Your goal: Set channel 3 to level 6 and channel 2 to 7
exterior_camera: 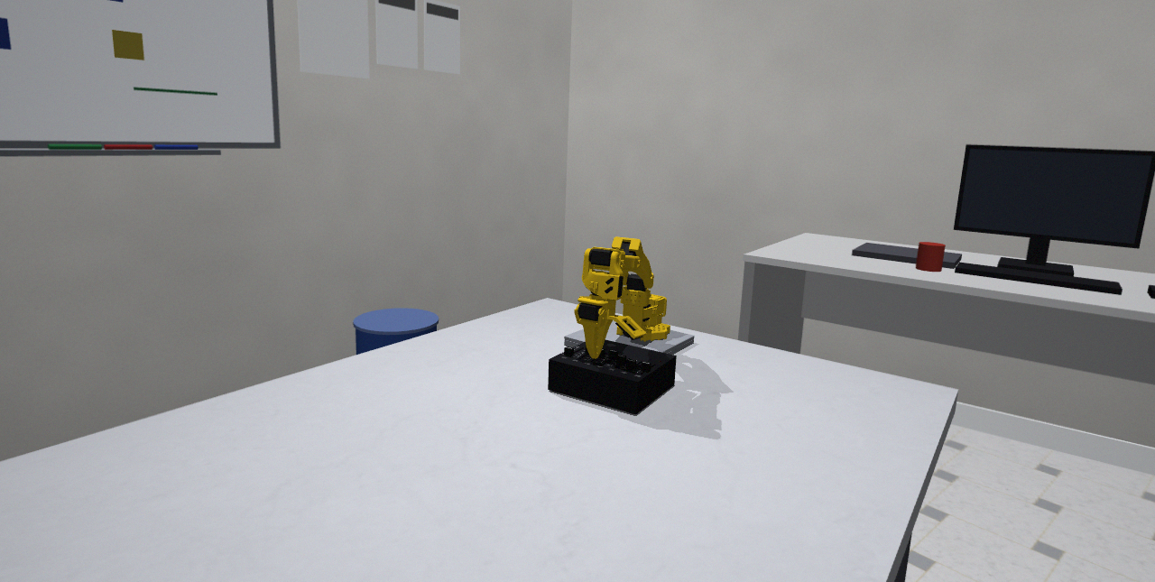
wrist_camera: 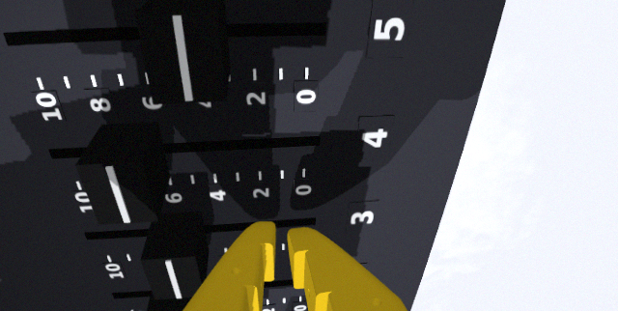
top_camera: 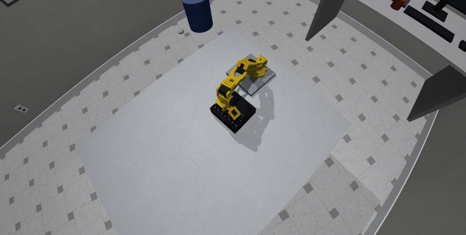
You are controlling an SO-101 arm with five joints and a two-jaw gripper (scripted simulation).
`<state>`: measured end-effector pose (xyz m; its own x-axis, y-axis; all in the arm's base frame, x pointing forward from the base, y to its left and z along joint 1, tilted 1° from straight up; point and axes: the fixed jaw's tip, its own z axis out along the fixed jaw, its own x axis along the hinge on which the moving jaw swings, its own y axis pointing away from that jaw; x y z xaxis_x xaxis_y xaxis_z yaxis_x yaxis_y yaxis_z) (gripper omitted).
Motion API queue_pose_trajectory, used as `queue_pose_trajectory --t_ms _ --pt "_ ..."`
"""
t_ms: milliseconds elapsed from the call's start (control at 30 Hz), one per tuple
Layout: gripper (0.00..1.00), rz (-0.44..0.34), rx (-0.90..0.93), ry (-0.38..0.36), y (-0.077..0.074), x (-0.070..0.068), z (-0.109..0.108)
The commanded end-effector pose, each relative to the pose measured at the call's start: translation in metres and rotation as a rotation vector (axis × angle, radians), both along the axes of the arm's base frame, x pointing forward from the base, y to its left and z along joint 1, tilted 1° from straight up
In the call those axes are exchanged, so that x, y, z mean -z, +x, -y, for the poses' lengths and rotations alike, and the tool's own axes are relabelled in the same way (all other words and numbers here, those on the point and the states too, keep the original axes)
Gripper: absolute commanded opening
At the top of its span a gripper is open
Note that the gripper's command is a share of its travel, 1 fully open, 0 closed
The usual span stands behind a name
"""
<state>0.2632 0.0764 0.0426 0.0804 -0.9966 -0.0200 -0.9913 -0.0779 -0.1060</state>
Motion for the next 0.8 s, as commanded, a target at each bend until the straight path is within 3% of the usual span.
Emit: queue_pose_trajectory --t_ms 0,433,767 --pt "0.00 -0.006 0.001 -0.001 -0.002 -0.002 0.003" --pt "0.00 0.030 0.002 0.008 -0.002 -0.015 0.005" --pt "0.00 0.032 0.002 0.008 -0.002 -0.016 0.005"
